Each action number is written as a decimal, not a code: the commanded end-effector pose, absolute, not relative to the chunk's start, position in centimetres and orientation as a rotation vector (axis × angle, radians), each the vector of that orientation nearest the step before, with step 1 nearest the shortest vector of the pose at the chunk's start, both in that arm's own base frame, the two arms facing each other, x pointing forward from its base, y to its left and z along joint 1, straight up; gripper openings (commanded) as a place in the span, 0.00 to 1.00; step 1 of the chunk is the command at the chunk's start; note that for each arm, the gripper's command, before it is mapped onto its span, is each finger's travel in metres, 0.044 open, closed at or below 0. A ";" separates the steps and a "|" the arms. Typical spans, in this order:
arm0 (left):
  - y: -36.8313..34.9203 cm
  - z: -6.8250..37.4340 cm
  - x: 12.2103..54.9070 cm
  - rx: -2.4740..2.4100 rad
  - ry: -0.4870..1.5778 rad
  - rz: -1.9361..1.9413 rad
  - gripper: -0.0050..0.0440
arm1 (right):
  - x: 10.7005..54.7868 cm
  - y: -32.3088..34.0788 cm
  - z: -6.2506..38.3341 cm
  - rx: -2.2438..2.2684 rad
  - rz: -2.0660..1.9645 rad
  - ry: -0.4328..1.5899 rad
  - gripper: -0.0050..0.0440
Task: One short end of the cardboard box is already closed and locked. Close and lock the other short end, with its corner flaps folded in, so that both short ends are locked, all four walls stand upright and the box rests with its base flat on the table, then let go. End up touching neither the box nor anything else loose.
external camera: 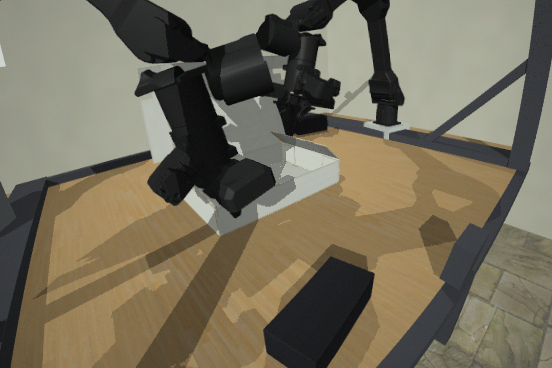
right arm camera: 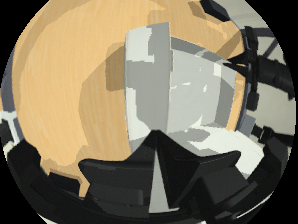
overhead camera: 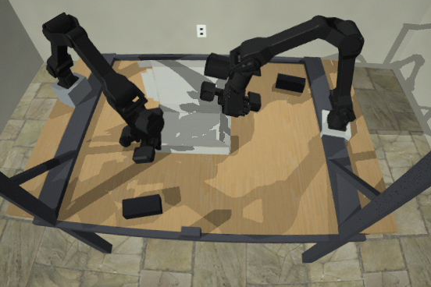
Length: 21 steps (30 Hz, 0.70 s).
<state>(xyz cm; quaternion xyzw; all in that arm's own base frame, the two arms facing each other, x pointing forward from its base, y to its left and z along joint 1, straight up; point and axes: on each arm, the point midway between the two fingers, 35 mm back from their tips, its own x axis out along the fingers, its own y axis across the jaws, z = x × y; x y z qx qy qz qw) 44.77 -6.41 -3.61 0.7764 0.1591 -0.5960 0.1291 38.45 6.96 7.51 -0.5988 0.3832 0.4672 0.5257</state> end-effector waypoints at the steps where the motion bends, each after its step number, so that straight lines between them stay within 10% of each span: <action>1: -6.5 -2.3 45.4 2.280 0.446 -1.692 0.11 | 39.2 7.1 7.8 -1.441 1.104 0.897 0.10; 21: -6.5 -2.3 45.4 2.280 0.446 -1.692 0.11 | 39.9 7.2 6.2 -1.441 1.104 0.896 0.10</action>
